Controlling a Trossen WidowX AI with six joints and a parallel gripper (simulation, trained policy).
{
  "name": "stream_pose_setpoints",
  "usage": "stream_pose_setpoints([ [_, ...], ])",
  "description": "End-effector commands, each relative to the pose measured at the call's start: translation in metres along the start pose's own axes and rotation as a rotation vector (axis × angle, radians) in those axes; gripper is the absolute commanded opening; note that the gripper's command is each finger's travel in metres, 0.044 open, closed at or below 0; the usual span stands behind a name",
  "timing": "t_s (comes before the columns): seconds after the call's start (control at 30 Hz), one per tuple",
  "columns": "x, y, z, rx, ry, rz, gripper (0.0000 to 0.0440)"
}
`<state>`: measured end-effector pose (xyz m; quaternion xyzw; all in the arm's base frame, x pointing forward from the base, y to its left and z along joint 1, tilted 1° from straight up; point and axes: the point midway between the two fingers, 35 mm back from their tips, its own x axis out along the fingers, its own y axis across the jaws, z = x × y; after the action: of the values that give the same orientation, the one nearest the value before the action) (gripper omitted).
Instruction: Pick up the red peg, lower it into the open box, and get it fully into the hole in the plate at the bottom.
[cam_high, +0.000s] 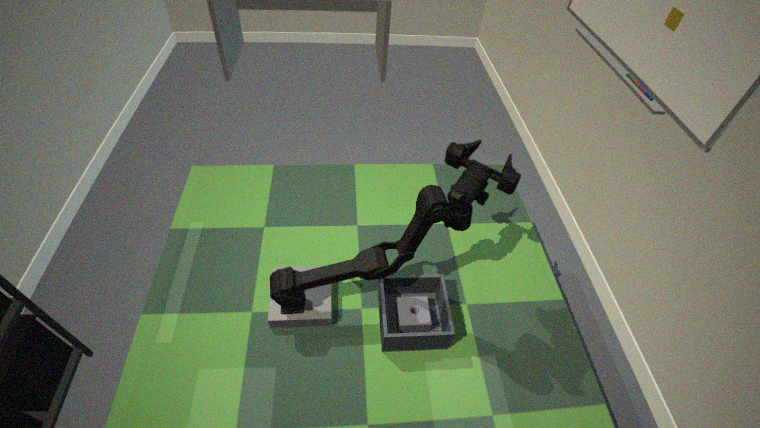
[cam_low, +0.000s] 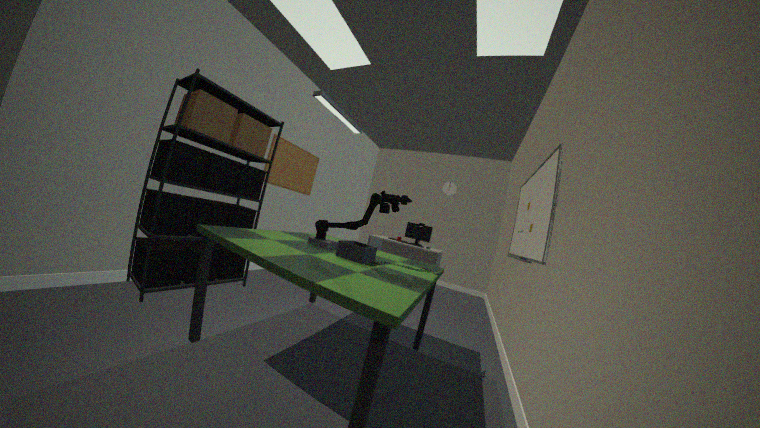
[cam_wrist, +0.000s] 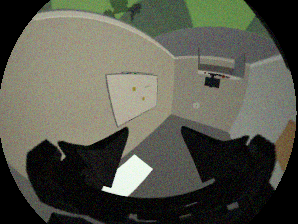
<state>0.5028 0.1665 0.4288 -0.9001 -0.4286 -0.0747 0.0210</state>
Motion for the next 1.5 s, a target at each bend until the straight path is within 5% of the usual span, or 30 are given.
stream_pose_setpoints([
  [0.0, 0.001, -0.005, -0.005, -0.024, 0.015, -0.009, 0.0417],
  [0.33, 0.003, -0.094, -0.081, -0.216, 0.257, -0.161, 0.0440],
  [0.67, -0.036, -0.187, -0.162, -0.342, 0.549, -0.306, 0.0440],
  [1.03, -0.121, -0.278, -0.235, -0.441, 0.891, -0.454, 0.0440],
  [1.47, -0.258, -0.354, -0.284, -0.508, 1.313, -0.613, 0.0440],
])
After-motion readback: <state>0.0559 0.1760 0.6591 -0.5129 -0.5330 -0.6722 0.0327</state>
